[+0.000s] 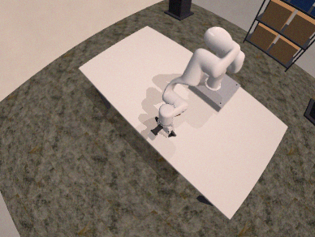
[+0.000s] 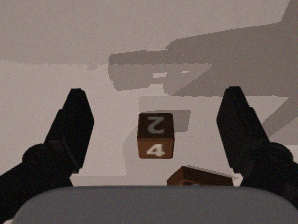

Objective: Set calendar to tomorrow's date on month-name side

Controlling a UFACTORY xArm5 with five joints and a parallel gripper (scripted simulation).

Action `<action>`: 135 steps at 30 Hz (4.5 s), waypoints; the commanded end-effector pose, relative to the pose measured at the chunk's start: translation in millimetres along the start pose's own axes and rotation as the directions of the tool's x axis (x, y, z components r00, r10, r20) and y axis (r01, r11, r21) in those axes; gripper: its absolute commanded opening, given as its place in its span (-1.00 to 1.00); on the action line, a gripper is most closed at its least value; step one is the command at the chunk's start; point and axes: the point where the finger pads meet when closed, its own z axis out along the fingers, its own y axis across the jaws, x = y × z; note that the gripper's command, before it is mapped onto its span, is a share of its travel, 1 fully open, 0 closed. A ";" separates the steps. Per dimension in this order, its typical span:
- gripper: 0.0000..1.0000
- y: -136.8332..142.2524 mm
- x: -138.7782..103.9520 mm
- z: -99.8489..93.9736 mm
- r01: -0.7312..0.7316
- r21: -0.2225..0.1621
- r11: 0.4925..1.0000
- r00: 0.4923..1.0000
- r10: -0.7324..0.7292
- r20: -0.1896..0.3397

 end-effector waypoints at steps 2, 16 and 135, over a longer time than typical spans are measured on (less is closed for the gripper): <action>1.00 0.0 1.5 -1.5 0.000 0.000 1.000 1.000 0.000 -0.004; 1.00 0.0 1.5 -1.5 0.000 0.000 1.000 1.000 0.000 -0.004; 1.00 0.5 -46.6 -68.4 -0.984 0.005 0.177 0.177 0.984 -0.001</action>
